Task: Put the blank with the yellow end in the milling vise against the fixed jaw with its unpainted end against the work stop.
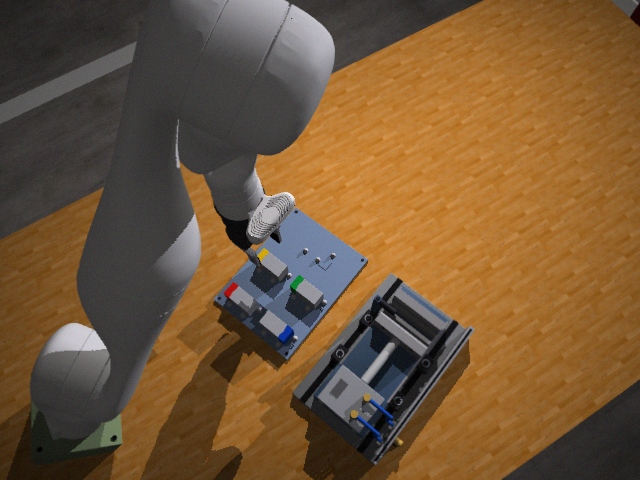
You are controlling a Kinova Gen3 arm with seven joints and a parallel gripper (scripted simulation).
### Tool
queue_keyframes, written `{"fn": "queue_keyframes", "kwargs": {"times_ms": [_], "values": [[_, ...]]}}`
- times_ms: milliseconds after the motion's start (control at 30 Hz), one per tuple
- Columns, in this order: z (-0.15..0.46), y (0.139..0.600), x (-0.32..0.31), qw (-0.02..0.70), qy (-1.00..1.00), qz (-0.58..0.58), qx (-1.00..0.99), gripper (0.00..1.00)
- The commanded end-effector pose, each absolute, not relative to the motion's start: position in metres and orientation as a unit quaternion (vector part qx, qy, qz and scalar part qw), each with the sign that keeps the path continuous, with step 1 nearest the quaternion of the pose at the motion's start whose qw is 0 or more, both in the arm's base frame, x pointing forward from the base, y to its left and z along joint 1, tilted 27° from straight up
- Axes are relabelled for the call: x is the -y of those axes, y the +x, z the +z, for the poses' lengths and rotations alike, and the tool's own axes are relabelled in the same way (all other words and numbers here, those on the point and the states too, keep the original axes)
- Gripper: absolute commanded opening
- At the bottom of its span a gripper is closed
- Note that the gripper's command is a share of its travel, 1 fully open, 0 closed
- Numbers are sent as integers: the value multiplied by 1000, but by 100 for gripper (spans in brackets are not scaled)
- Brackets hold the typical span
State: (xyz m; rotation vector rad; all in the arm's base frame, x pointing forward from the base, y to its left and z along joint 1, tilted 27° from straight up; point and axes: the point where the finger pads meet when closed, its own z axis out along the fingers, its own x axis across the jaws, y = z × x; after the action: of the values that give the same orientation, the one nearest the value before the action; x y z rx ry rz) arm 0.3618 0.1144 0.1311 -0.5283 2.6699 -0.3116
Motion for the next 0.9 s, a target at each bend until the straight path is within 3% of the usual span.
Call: {"fn": "queue_keyframes", "kwargs": {"times_ms": [0, 867], "values": [[133, 362, -115, 201, -189, -111, -955, 100], [136, 362, -115, 202, -188, -110, -955, 100]]}}
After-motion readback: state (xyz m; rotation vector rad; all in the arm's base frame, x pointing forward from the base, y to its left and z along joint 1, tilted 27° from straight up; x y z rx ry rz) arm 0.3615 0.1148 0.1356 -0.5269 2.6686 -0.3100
